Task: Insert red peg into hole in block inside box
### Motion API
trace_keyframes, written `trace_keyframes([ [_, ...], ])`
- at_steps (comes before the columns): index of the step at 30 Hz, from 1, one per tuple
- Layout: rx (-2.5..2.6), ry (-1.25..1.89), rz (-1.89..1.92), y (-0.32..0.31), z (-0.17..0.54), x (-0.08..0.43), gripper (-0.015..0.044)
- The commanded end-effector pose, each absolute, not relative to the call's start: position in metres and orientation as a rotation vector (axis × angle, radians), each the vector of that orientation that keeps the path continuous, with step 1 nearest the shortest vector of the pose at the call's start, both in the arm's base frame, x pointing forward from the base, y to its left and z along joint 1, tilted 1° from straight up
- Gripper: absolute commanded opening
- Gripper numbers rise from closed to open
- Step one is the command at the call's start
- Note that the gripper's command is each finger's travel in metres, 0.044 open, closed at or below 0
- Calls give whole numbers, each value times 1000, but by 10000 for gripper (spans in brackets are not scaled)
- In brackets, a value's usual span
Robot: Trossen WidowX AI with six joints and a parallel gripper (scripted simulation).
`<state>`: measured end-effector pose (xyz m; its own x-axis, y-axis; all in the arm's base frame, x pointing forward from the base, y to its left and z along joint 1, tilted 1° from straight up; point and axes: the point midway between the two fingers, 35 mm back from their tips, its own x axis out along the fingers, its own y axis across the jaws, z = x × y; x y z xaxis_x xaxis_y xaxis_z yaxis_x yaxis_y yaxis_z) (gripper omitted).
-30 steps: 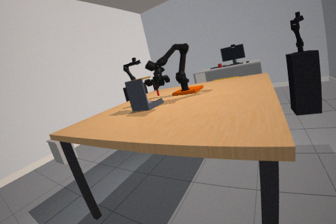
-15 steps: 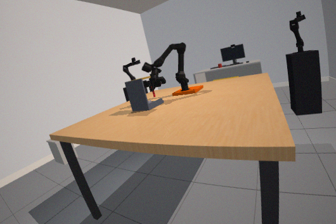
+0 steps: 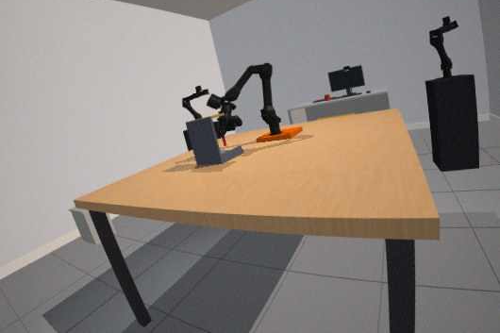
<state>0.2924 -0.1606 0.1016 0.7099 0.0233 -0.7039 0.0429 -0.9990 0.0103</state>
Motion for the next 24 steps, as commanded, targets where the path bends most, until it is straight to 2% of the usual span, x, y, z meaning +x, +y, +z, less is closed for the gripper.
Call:
trace_keyframes([
  [1,2882,49,-1178,-163,104,301,0],
  [24,2883,49,-1174,-164,104,320,0],
])
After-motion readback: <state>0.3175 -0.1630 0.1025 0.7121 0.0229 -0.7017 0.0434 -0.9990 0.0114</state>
